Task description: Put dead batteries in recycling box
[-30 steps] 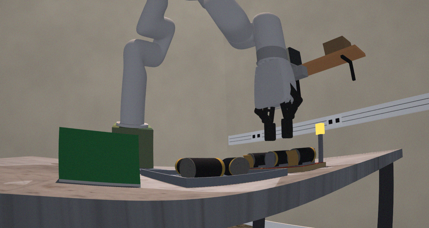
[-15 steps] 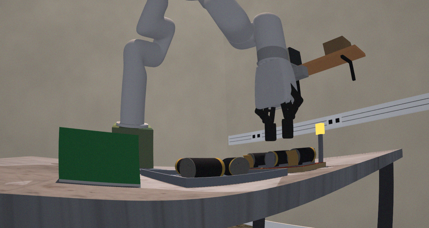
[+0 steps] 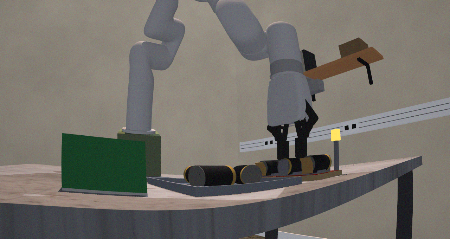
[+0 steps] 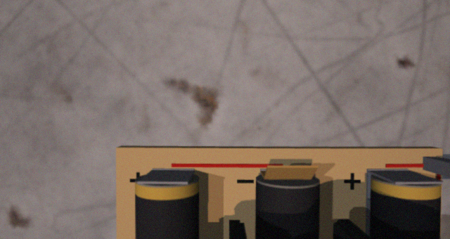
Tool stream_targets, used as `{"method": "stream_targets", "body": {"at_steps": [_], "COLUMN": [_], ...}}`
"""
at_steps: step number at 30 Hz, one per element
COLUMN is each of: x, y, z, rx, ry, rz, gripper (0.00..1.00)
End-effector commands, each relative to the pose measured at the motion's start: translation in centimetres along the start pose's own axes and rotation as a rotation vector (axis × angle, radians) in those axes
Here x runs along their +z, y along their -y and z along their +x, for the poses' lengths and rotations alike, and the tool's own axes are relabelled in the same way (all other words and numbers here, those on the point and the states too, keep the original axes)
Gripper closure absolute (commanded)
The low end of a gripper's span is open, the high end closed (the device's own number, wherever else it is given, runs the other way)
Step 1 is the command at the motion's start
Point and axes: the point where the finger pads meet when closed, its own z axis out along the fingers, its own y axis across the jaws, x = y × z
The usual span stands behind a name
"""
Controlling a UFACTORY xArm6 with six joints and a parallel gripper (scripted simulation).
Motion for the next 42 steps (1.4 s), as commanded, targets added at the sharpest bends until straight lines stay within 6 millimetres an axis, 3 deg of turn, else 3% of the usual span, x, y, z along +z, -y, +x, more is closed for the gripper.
{"method": "stream_targets", "body": {"at_steps": [1,24,25,42], "x": [0.8,1.8,1.8,1.8], "y": [-0.4,-0.4,-0.4,-0.4], "z": [0.1,0.1,0.1,0.1], "rx": [0.001,0.001,0.001,0.001], "ry": [-0.003,-0.003,-0.003,-0.003], "rz": [-0.008,-0.008,-0.008,-0.008], "gripper": [0.49,0.49,0.72,0.72]}}
